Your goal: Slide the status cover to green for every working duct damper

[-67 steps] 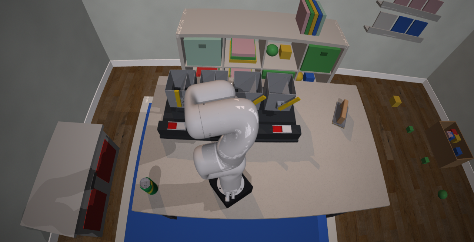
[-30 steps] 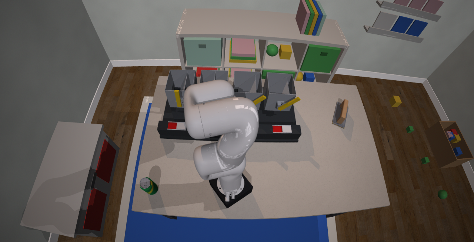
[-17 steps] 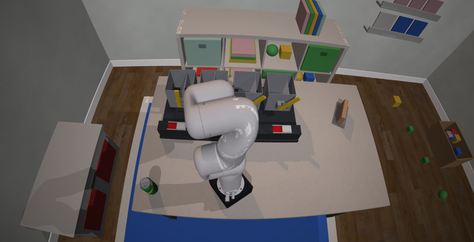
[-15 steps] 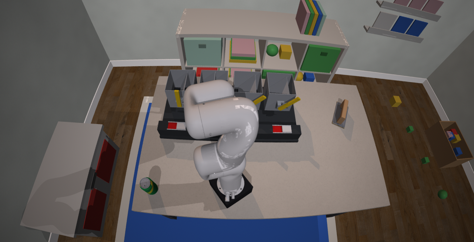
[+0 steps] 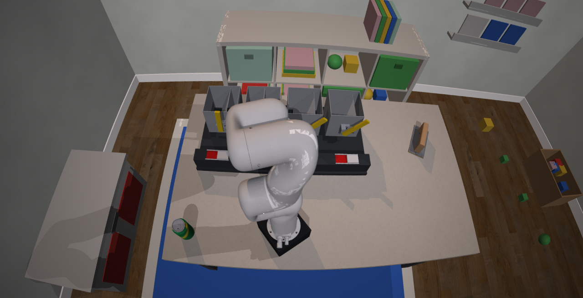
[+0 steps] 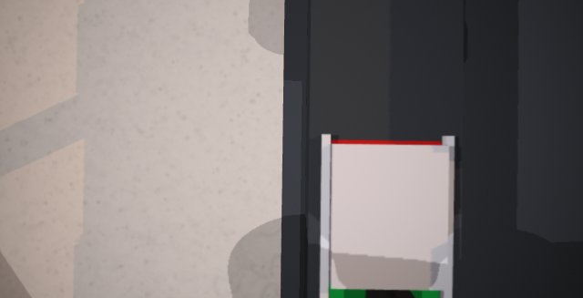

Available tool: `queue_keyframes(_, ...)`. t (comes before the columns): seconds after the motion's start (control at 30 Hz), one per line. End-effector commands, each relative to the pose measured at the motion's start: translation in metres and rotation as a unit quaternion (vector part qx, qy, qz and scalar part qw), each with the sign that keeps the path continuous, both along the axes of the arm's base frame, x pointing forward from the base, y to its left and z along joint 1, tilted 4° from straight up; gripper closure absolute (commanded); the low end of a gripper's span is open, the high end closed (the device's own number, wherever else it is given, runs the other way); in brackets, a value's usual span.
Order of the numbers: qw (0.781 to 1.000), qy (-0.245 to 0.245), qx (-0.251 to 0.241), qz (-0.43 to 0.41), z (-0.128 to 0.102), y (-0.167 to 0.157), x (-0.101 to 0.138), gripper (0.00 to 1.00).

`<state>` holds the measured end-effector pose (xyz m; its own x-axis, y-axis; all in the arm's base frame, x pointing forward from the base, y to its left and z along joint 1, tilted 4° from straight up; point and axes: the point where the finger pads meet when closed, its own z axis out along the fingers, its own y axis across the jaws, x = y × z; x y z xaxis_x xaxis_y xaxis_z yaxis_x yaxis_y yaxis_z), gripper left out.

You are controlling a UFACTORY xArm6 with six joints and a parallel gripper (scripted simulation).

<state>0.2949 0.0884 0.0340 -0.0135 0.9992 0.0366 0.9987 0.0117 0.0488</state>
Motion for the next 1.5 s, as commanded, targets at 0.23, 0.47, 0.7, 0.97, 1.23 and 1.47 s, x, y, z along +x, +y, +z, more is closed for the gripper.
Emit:
queue_keyframes(0.23, 1.0, -0.002, 0.0, 0.0, 0.001, -0.003, 0.001, 1.0)
queue_keyframes(0.47, 1.0, -0.002, 0.0, 0.0, 0.001, -0.006, 0.001, 1.0)
queue_keyframes(0.7, 1.0, -0.002, 0.0, 0.0, 0.001, -0.006, 0.001, 1.0)
queue_keyframes(0.97, 1.0, -0.002, 0.0, 0.0, 0.017, -0.006, 0.0, 1.0)
queue_keyframes(1.23, 1.0, -0.002, 0.0, 0.0, 0.036, -0.007, -0.001, 1.0)
queue_keyframes(1.47, 1.0, -0.002, 0.0, 0.0, 0.041, -0.007, -0.001, 1.0)
